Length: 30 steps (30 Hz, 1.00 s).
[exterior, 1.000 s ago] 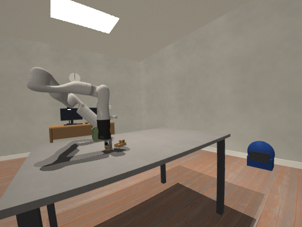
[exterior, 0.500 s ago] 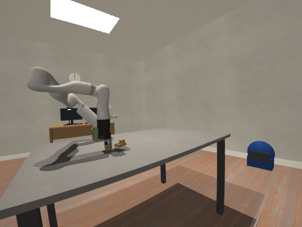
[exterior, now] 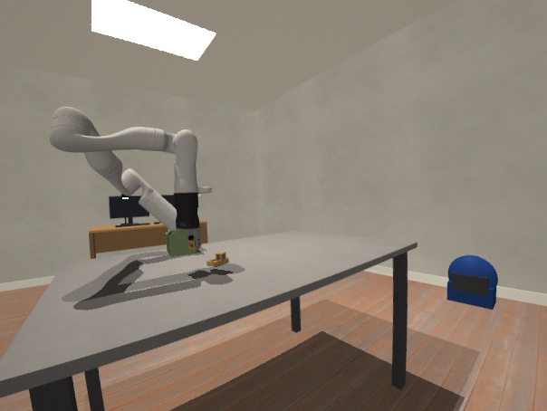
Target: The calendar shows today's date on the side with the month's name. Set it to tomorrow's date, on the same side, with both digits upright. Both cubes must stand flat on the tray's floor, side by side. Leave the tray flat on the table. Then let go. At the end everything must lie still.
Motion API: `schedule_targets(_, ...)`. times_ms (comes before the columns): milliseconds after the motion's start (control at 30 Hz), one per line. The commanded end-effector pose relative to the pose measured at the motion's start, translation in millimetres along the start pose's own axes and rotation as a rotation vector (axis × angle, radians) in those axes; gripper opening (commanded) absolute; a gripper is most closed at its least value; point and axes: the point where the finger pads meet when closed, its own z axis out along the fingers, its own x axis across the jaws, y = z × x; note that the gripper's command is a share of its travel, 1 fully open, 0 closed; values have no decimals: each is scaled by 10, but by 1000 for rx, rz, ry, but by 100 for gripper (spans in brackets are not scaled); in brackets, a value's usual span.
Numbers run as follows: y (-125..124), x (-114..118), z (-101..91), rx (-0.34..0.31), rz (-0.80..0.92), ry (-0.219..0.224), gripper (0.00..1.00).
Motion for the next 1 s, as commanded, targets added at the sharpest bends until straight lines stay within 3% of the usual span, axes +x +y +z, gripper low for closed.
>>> schedule_targets(0,18,44,-161,-6,3,16,57)
schedule_targets(467,12,43,-232,-6,3,16,57)
schedule_targets(533,-100,54,-248,-5,5,17,57)
schedule_targets(733,-842,40,-327,-5,20,16,57)
schedule_targets(967,-881,35,-330,-6,21,16,57)
